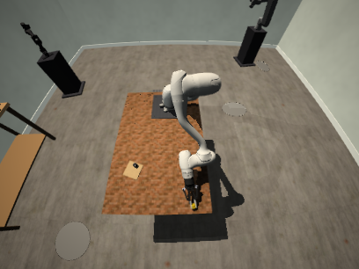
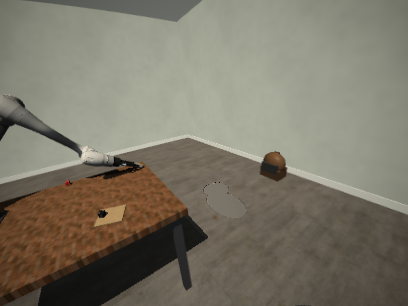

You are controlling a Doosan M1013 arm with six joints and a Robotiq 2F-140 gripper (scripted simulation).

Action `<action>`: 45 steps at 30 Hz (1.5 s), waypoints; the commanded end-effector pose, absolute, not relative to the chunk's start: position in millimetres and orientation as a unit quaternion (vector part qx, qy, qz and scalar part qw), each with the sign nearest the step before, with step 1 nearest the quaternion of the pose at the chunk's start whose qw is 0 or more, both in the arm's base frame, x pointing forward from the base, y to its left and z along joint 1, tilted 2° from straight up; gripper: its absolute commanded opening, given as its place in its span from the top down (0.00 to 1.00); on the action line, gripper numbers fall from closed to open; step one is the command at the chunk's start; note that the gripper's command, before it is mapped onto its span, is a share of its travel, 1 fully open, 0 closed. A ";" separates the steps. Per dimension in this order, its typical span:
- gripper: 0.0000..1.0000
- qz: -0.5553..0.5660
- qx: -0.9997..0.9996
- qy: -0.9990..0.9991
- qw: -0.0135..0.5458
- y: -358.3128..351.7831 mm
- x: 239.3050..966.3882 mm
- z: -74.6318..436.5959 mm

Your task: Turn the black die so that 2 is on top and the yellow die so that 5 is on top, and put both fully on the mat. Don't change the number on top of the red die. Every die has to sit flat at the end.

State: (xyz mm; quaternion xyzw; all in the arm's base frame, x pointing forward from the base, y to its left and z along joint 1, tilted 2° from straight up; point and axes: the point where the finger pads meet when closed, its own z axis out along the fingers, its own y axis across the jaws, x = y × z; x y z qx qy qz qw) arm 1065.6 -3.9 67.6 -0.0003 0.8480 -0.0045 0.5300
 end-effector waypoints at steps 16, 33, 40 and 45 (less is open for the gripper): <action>0.76 -0.004 0.000 0.848 0.530 -4.0 1065.9 58.9; 0.76 -0.004 0.000 0.848 0.530 -4.0 1066.0 56.4; 0.76 -0.004 0.000 0.848 0.530 -4.0 1066.0 56.4; 0.76 -0.004 0.000 0.848 0.530 -4.0 1066.0 56.4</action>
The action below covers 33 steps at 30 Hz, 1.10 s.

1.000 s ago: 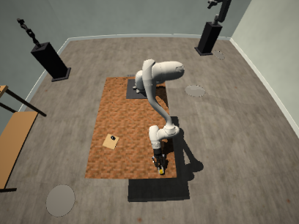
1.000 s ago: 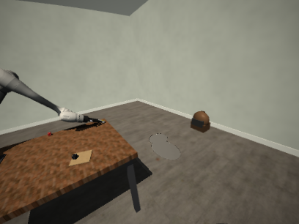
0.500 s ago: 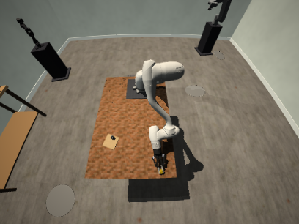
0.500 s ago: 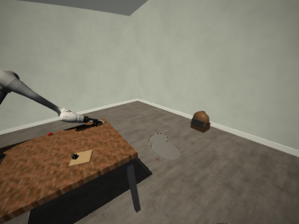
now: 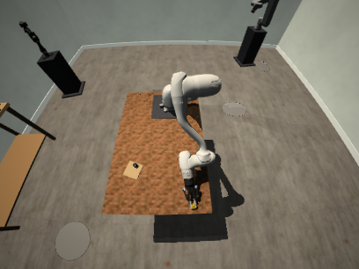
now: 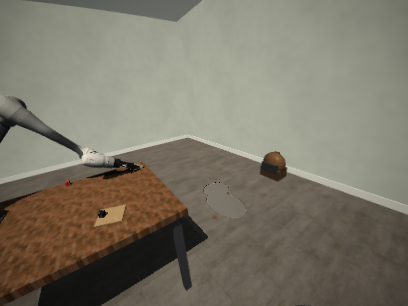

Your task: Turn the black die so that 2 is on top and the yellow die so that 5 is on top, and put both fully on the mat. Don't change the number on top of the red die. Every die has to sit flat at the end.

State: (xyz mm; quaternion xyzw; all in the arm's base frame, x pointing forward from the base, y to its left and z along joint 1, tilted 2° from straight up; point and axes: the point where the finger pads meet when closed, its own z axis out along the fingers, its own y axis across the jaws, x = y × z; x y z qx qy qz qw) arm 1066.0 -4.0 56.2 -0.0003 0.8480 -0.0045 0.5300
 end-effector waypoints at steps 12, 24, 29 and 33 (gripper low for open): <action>0.76 -0.004 0.000 0.848 0.530 -4.0 1066.0 56.4; 0.69 -0.004 0.000 0.848 0.530 -4.0 1066.0 56.4; 0.67 -0.004 0.000 0.848 0.530 -4.0 1066.0 56.4; 0.65 -0.004 0.000 0.848 0.530 -4.0 1066.0 56.4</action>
